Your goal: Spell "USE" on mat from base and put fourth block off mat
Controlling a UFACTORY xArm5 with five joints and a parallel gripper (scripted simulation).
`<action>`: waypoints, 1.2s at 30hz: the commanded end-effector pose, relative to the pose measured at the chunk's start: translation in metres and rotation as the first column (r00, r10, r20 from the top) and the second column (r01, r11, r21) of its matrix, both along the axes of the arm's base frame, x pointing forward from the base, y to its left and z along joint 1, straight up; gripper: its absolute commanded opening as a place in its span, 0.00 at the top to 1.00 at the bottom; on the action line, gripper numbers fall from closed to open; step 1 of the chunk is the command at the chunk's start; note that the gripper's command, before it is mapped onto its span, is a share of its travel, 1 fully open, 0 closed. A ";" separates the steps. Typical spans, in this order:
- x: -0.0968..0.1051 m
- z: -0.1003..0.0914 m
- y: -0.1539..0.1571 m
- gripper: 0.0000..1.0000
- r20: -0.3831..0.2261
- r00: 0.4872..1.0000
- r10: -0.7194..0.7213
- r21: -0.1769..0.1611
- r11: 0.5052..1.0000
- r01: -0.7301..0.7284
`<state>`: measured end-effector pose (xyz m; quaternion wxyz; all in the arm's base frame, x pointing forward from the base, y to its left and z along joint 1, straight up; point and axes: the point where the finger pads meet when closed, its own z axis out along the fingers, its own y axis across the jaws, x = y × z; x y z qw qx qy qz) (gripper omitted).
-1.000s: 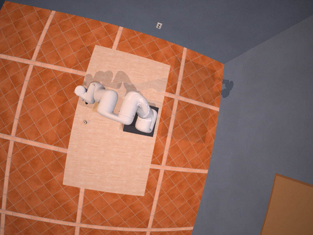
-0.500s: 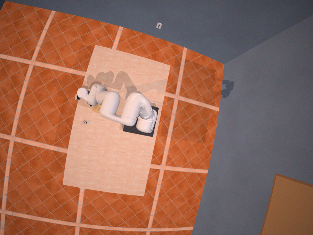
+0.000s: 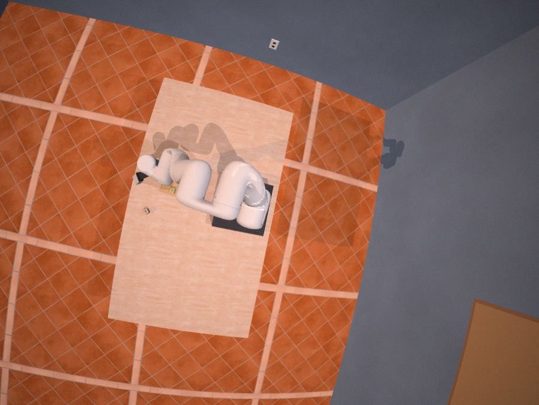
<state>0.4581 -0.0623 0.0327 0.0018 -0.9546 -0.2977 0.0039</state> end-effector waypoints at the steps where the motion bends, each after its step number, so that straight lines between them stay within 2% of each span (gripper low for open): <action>1: -0.006 0.002 0.003 0.79 0.007 0.990 0.139 -0.001 0.990 -0.139; 8: -0.015 0.002 0.008 0.79 0.007 0.953 0.304 0.000 0.953 -0.304; 15: -0.025 0.002 0.013 0.79 0.007 0.881 0.474 0.000 0.881 -0.474; 17: -0.025 0.002 0.013 0.79 0.007 0.881 0.474 0.000 0.881 -0.474; 19: -0.030 0.001 0.015 0.79 0.007 0.830 0.558 0.000 0.830 -0.558; 29: -0.044 0.001 0.021 0.79 0.007 0.675 0.738 0.000 0.675 -0.738; 32: -0.045 0.001 0.021 0.79 0.008 0.651 0.759 0.000 0.651 -0.759; 36: -0.046 0.001 0.022 0.79 0.008 0.648 0.762 0.000 0.648 -0.762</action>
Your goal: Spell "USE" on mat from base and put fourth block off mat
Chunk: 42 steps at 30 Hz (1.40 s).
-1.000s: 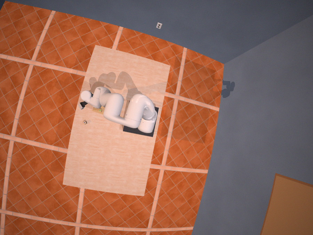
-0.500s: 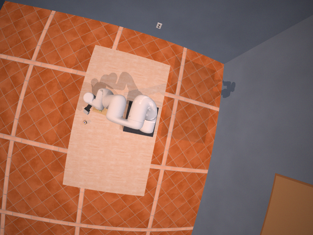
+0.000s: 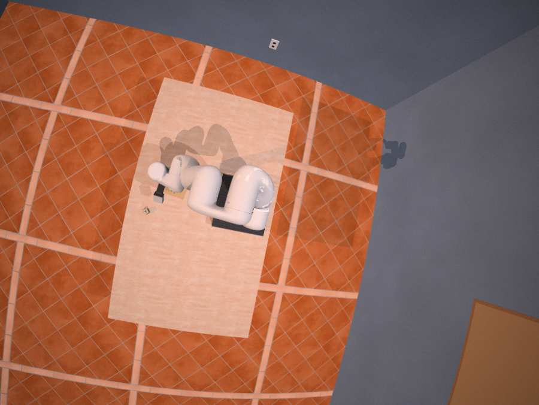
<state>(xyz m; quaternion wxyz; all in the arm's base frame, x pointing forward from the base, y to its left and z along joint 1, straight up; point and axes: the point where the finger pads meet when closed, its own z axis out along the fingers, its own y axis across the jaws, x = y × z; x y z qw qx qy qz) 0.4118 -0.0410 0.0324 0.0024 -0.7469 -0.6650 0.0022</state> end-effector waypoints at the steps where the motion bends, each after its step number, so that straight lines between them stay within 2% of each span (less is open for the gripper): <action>1: 0.001 0.001 0.000 0.79 0.005 1.000 0.016 0.000 1.000 -0.016; 19: 0.000 -0.004 0.000 0.79 0.005 1.000 0.017 0.000 1.000 -0.017; 24: 0.000 -0.020 0.000 0.79 0.005 1.000 0.017 0.000 1.000 -0.017; 30: 0.000 -0.048 0.000 0.79 0.005 1.000 0.017 0.000 1.000 -0.017; 32: 0.000 -0.048 0.000 0.79 0.005 1.000 0.017 0.000 1.000 -0.017; 42: 0.000 -0.087 0.000 0.79 0.005 1.000 0.017 0.000 1.000 -0.017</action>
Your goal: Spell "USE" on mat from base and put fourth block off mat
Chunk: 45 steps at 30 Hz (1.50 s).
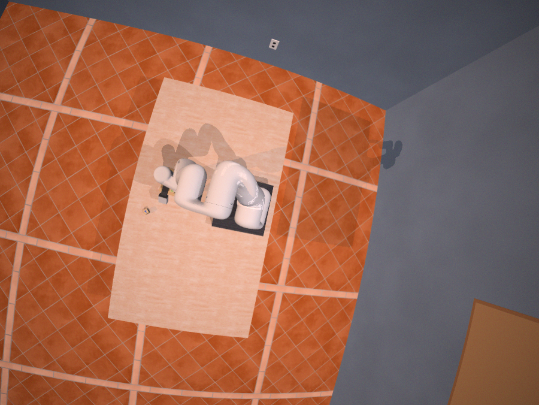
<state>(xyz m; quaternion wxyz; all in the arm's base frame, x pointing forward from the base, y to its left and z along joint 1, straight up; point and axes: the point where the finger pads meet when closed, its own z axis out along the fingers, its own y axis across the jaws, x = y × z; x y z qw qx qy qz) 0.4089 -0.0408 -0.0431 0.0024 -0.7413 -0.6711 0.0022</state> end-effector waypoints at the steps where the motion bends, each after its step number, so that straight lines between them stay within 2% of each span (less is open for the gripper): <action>1: 0.003 -0.014 0.000 0.79 0.005 1.000 0.000 0.000 1.000 0.000; 9: 0.003 -0.019 0.000 0.79 0.005 1.000 0.000 0.000 1.000 0.000; 45: 0.003 -0.019 0.000 0.79 0.005 1.000 0.000 0.000 1.000 0.000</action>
